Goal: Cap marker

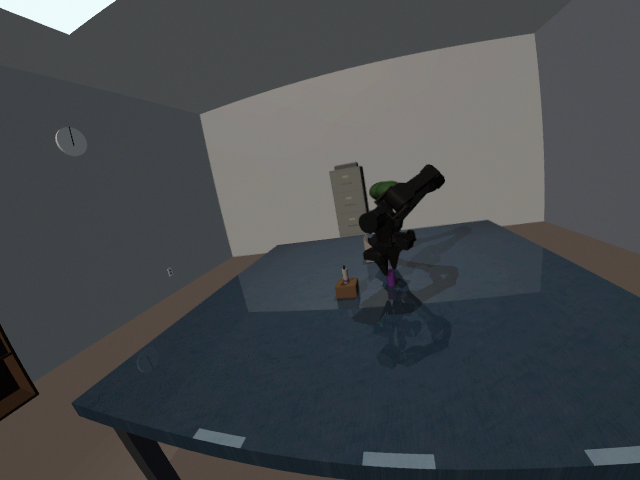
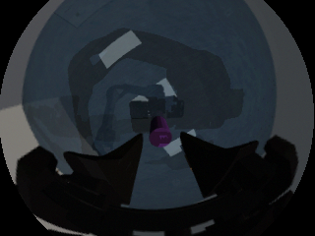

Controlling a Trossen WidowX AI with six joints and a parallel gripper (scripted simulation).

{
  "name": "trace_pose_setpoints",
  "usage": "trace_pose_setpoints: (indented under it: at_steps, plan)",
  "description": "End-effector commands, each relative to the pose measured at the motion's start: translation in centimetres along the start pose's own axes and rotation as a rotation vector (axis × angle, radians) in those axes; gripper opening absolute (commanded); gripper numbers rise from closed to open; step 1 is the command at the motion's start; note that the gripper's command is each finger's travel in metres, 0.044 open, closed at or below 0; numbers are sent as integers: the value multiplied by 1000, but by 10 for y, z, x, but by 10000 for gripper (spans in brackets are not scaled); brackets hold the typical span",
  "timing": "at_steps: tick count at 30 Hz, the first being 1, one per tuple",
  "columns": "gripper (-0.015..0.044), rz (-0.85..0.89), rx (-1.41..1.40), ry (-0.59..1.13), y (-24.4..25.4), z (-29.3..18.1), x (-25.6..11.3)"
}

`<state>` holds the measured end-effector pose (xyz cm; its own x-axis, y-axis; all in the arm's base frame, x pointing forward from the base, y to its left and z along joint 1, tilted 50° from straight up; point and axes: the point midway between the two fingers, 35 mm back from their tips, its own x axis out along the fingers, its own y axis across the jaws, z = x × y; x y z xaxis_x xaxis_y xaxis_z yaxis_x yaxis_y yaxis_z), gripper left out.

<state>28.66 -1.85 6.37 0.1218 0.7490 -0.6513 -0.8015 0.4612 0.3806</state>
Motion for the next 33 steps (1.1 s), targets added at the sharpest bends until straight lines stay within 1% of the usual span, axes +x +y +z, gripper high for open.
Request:
trace_pose_setpoints:
  at_steps: [1, 19, 23, 32, 33]
  plan:
    - [249, 2, 3, -3, 1, 0, 6]
    - [249, 4, 2, -6, 2, 0, 32]
    - [144, 4, 2, -6, 2, 0, 32]
    - [84, 4, 2, -6, 2, 0, 32]
    - [58, 3, 3, -6, 2, 0, 32]
